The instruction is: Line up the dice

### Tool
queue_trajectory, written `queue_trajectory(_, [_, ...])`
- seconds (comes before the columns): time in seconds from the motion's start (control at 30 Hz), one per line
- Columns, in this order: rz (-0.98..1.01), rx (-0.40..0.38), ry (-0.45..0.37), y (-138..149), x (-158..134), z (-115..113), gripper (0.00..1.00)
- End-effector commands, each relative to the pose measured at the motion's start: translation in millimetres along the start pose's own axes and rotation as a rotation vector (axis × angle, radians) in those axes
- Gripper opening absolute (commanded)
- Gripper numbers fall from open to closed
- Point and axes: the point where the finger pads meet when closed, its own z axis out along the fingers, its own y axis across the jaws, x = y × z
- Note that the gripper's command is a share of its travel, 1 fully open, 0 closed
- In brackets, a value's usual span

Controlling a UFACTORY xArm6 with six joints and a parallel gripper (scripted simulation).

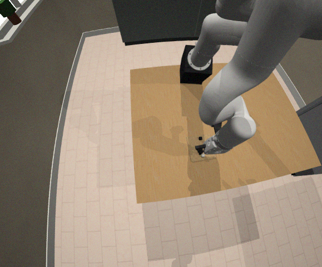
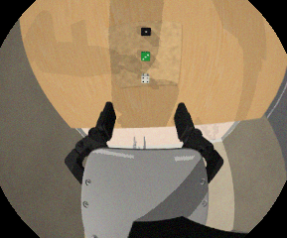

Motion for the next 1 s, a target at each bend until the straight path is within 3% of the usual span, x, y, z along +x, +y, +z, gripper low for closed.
queue_trajectory(0.0, [-0.001, -0.01, 0.003, 0, -1, -1, 1.0])
queue_trajectory(0.43, [-0.001, -0.009, 0.003, 0, -1, -8, 1.0])
queue_trajectory(0.83, [-0.001, -0.009, 0.003, -1, -2, -61, 1.0])
queue_trajectory(0.97, [-0.001, -0.01, 0.003, -1, -2, -69, 1.0])
